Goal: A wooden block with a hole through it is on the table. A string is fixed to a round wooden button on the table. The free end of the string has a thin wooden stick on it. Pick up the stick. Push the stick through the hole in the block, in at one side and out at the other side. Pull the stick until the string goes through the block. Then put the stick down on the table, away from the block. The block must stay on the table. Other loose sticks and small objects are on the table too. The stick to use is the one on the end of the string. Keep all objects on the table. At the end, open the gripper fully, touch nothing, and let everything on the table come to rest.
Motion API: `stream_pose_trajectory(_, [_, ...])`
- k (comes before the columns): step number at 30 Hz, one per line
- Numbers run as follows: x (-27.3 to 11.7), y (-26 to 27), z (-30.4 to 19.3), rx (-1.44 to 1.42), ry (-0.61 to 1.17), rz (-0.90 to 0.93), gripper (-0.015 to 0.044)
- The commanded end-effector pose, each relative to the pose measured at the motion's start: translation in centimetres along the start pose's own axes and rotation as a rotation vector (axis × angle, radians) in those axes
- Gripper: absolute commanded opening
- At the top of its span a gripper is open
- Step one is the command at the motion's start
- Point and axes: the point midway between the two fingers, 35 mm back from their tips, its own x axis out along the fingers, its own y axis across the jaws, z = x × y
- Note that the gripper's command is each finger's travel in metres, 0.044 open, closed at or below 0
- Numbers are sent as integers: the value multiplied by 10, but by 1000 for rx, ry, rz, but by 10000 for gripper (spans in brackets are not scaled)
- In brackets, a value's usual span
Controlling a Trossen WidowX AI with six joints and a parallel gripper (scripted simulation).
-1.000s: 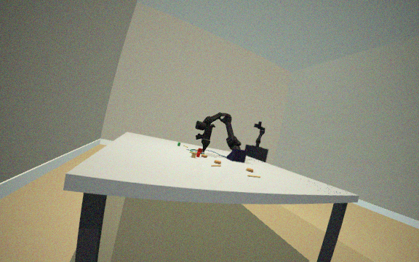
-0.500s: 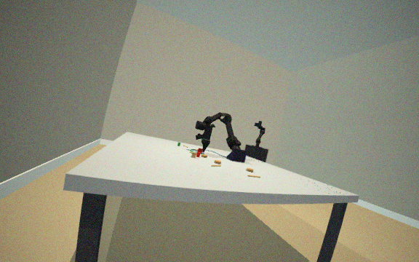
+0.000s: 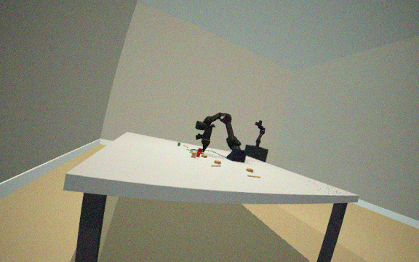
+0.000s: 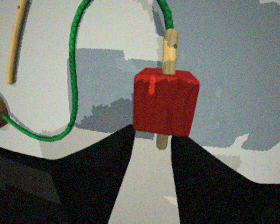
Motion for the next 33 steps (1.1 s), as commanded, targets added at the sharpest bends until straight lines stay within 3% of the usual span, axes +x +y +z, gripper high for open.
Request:
stream_pose_trajectory(1, [4,-4,-2,3,9,-13,124])
stream_pose_trajectory(8, [4,-4,-2,3,9,-13,124])
stream_pose_trajectory(26, [0,0,0,0,0,0,4])
stream_pose_trajectory(33, [-2,0,0,41,29,-2,0])
